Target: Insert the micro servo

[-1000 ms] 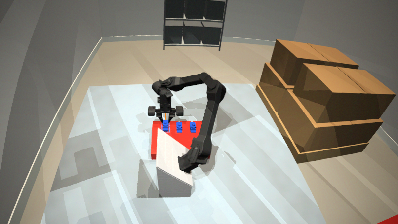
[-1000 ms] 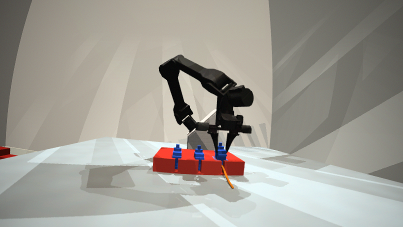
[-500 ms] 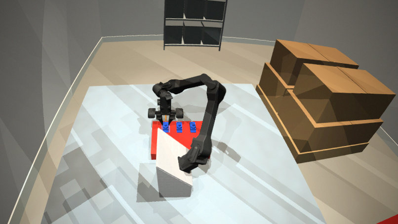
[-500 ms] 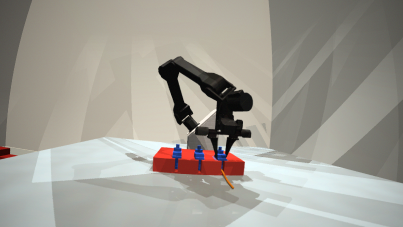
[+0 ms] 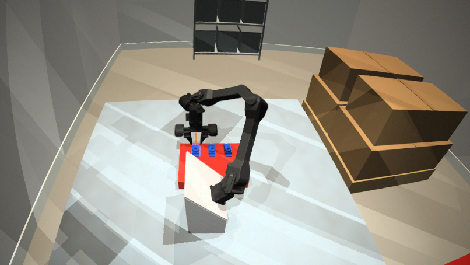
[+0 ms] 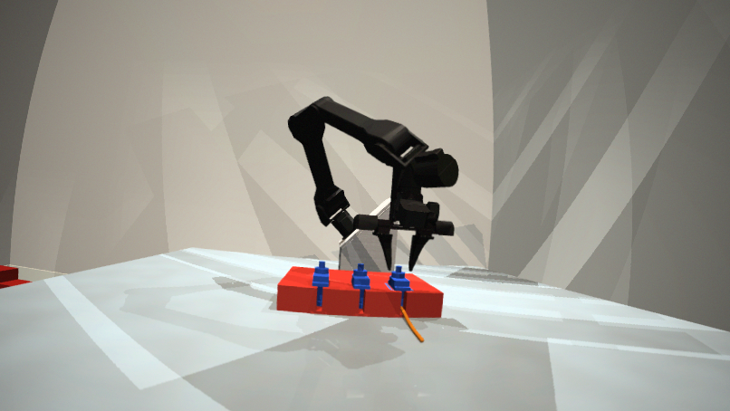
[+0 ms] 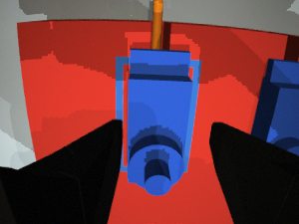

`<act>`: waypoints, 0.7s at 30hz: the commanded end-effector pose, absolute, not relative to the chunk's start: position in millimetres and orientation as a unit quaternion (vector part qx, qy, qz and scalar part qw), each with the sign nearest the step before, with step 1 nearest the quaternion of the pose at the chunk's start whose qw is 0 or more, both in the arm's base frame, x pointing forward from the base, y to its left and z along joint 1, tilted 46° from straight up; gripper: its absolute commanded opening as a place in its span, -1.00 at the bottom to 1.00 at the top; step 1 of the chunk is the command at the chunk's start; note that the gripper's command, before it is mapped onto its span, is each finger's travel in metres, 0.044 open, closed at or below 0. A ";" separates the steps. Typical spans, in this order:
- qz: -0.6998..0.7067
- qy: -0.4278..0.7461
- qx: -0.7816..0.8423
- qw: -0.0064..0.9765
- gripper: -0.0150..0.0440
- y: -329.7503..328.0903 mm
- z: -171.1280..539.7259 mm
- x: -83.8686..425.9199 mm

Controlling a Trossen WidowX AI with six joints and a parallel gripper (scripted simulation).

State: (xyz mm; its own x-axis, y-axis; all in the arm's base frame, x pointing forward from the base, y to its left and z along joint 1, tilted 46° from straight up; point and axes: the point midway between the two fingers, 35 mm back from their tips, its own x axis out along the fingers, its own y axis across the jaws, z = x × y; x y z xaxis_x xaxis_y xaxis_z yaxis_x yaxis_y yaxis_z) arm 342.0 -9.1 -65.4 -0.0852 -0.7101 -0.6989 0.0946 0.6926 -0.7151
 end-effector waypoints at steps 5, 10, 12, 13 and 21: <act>-0.313 0.663 -0.230 0.640 0.41 7.1 -55.5 332.1; -0.310 0.666 -0.227 0.640 0.86 45.1 -32.3 277.8; -0.313 0.666 -0.227 0.638 1.00 56.1 -22.2 252.3; -0.314 0.666 -0.227 0.637 1.00 58.5 -19.4 245.0; -0.312 0.666 -0.228 0.638 1.00 68.9 -9.6 244.7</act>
State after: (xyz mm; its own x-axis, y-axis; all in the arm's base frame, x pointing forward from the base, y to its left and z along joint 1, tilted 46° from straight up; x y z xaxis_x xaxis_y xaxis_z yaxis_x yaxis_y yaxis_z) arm 244.7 60.5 -16.6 -0.0861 -0.7062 -0.7027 0.0913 0.6968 -0.7114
